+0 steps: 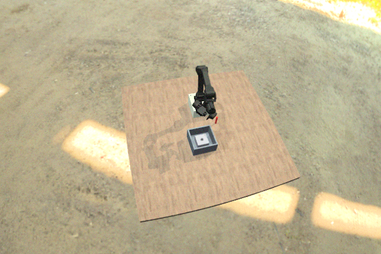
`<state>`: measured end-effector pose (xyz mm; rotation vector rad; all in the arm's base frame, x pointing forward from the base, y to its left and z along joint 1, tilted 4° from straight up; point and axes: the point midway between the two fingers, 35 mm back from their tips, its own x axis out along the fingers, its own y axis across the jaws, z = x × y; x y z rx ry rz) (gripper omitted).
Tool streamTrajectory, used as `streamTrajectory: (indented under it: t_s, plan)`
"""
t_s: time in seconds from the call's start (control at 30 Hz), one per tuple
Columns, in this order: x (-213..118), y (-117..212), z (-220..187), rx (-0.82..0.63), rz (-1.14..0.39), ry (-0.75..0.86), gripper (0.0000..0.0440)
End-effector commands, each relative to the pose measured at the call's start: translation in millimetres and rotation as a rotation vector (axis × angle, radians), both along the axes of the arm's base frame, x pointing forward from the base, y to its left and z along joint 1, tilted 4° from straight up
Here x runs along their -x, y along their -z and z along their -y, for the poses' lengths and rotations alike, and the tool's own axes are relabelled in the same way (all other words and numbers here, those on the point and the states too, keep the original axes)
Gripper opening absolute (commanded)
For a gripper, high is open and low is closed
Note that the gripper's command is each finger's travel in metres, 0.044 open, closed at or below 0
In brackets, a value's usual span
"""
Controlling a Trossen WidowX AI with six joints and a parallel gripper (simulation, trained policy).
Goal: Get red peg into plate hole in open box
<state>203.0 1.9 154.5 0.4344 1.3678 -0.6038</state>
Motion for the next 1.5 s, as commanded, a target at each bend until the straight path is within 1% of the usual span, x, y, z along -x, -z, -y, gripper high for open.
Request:
streamTrajectory:
  t_s: [0.0,0.47,0.77,1.07,1.47]
  plan:
    - [8,3,-22,-0.014,-0.042,0.028,0.0440]
    - [47,27,-82,0.018,-0.196,0.094,0.0440]
    - [66,47,-109,0.057,-0.249,0.097,0.0440]
    - [69,72,-129,0.060,-0.251,0.065,0.0440]
    - [62,116,-145,0.019,-0.222,0.025,0.0440]
